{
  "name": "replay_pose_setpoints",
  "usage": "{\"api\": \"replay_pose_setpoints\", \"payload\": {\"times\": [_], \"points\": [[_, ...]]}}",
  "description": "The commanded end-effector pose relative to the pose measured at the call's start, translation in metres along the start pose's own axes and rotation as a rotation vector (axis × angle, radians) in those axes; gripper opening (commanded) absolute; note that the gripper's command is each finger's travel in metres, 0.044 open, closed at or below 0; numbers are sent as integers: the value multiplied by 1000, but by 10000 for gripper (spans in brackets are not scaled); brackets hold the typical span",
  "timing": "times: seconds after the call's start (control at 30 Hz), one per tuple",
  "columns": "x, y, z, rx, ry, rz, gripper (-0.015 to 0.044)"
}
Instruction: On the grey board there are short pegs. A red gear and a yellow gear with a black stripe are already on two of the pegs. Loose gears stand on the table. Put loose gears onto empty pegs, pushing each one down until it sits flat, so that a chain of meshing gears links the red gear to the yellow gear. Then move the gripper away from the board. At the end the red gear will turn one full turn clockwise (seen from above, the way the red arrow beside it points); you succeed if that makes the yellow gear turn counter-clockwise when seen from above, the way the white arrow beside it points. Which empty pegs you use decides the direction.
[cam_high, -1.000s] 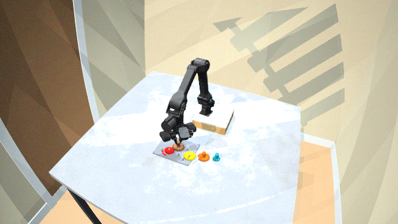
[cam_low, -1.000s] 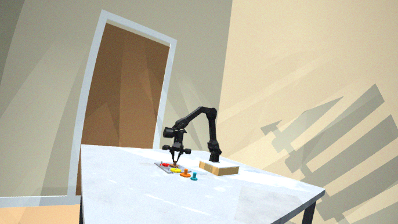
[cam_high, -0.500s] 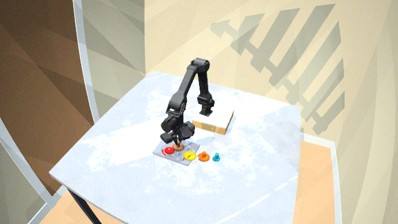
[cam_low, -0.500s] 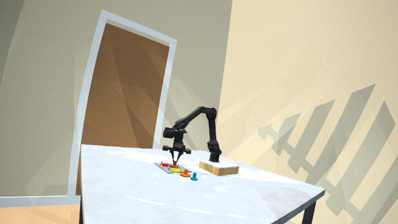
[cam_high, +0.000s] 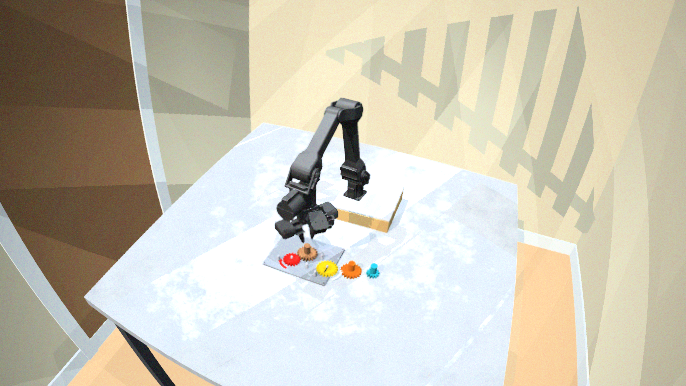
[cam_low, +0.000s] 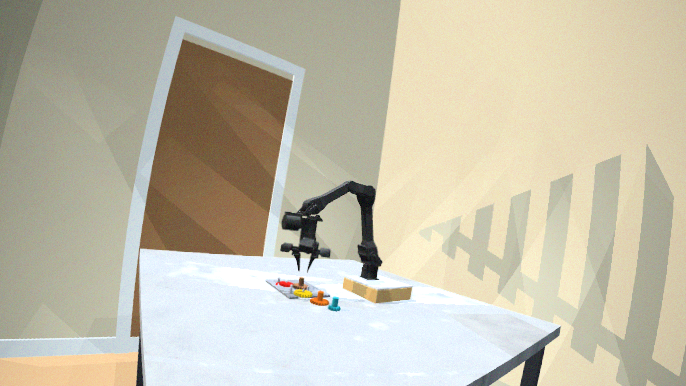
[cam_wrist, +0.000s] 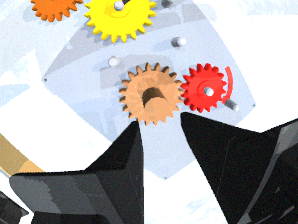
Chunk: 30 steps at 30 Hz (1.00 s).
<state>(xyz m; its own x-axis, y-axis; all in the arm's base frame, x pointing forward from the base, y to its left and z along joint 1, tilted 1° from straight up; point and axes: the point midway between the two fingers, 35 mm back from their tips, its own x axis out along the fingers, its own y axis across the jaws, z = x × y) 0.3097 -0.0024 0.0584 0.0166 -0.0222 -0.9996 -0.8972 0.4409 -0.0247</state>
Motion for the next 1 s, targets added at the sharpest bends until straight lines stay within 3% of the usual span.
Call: {"api": "replay_pose_setpoints", "payload": {"times": [0.0, 0.1, 0.43, 0.63, 0.97], "points": [[-18, 0, 0, 21, -6, -16, 140], [-9, 0, 6, 55, -8, -12, 193], [-9, 34, 75, 781, -22, -1, 440], [-10, 61, 112, 1235, -22, 7, 440], [-10, 93, 145, 1625, -20, 13, 440]]}}
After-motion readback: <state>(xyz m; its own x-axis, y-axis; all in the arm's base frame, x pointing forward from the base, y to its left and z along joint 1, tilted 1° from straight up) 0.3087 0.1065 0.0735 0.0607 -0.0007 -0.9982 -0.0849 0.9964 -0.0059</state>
